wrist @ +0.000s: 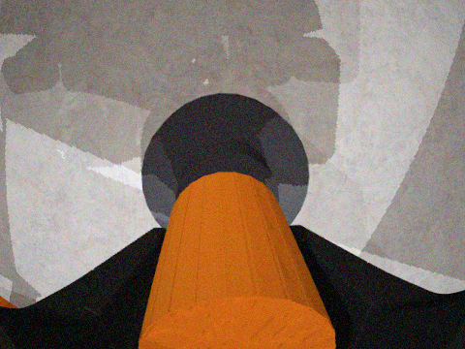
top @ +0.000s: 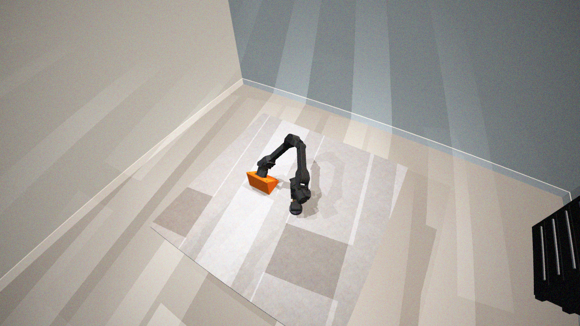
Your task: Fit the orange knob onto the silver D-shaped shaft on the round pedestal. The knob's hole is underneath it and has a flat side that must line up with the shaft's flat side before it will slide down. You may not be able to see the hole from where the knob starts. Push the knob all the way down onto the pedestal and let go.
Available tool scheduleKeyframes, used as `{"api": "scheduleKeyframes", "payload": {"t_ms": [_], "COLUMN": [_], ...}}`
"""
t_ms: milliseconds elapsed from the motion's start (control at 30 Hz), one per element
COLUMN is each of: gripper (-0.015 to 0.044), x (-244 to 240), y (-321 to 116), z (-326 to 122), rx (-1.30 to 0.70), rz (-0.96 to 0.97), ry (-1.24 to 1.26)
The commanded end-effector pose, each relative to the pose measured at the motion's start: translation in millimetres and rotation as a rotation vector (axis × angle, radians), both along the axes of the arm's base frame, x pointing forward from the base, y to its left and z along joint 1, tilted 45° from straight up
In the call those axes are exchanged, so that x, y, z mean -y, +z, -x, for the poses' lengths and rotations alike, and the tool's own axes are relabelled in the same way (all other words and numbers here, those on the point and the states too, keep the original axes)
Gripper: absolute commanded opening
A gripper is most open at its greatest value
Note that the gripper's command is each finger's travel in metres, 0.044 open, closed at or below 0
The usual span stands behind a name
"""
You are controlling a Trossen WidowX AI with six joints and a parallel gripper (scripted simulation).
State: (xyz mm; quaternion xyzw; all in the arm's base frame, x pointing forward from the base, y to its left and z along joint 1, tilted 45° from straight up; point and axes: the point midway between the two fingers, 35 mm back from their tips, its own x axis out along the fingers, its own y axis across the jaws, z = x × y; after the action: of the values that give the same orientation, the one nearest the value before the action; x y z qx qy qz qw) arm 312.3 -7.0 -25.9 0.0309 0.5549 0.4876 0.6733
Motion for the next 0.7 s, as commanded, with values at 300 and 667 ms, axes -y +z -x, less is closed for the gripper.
{"api": "scheduleKeyframes", "payload": {"t_ms": [300,667], "gripper": [0.0000,0.0000], "x": [0.4,2.0], "y": [-3.0,1.3], "z": [-1.4,-0.1], "rx": [-0.002,-0.002], "rz": [0.000,0.000], "ry": [-0.005,-0.005]}}
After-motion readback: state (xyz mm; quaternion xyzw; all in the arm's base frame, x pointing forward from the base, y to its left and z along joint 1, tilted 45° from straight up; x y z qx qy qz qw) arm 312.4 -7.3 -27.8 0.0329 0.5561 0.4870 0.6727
